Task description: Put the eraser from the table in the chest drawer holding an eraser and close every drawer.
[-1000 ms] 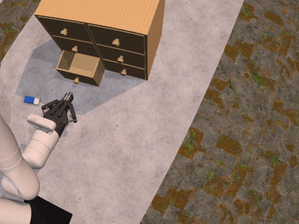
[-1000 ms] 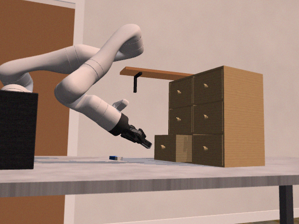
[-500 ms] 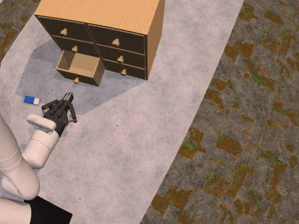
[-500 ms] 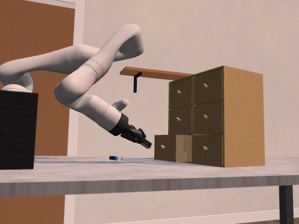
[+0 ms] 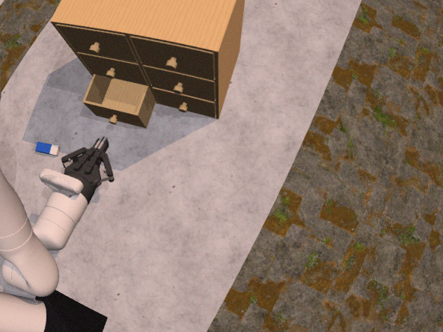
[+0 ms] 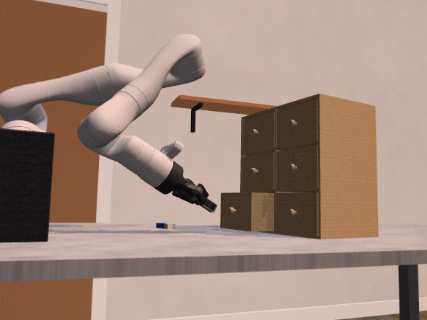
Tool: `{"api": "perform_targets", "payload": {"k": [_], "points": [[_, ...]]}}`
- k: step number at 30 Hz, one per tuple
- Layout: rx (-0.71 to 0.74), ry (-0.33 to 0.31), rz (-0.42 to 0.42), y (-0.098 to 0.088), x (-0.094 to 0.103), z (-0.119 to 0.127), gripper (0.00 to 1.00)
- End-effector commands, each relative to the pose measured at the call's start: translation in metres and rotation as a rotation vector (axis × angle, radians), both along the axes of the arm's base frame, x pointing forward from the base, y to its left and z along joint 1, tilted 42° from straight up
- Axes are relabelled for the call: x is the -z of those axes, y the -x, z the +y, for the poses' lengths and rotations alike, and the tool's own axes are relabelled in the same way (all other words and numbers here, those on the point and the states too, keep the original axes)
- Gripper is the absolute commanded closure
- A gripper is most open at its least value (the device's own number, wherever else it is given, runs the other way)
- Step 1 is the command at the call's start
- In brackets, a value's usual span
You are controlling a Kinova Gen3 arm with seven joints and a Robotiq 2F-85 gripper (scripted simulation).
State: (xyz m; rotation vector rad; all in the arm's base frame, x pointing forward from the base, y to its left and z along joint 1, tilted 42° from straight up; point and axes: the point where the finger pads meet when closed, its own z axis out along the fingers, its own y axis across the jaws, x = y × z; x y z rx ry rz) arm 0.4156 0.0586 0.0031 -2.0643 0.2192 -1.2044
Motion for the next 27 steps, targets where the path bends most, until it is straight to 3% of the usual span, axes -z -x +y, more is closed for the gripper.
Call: {"api": "perform_targets", "payload": {"k": [1,27], "points": [[0.001,-0.004,0.011,0.0002,0.0032,0.001,1.0],[0.001,-0.004,0.011,0.0017,0.0069,0.0024,1.0]]}}
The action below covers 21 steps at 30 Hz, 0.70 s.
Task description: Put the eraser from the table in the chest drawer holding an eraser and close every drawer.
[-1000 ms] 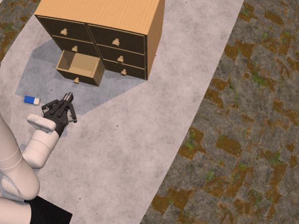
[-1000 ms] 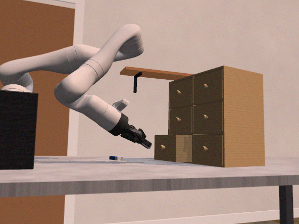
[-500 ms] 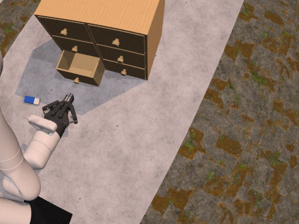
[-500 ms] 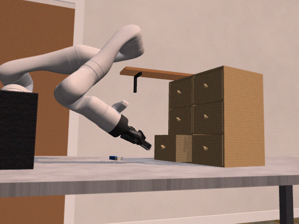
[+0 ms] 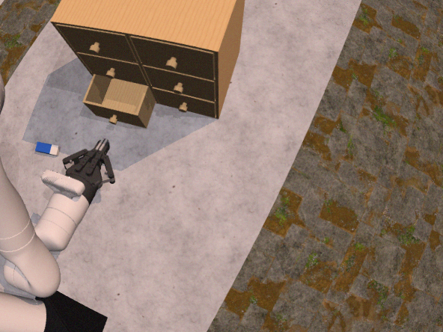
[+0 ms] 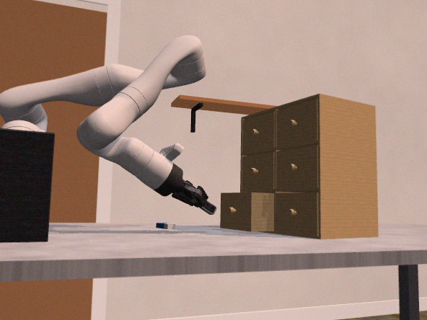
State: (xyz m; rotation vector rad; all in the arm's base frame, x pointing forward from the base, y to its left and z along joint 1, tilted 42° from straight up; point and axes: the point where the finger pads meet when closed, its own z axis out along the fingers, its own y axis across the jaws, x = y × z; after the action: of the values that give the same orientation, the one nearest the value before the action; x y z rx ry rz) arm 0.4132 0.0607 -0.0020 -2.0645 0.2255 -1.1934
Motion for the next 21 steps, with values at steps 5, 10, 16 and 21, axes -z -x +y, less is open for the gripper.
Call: {"api": "perform_targets", "payload": {"k": [5,10,16,21], "points": [[0.002,0.002,0.002,-0.0007,0.0018,0.0003,1.0],[0.002,0.002,0.002,-0.001,0.0013,0.0,1.0],[0.002,0.001,0.002,-0.0015,0.0006,-0.0003,1.0],[0.002,0.001,0.002,-0.0015,0.0005,-0.0003,1.0]]}}
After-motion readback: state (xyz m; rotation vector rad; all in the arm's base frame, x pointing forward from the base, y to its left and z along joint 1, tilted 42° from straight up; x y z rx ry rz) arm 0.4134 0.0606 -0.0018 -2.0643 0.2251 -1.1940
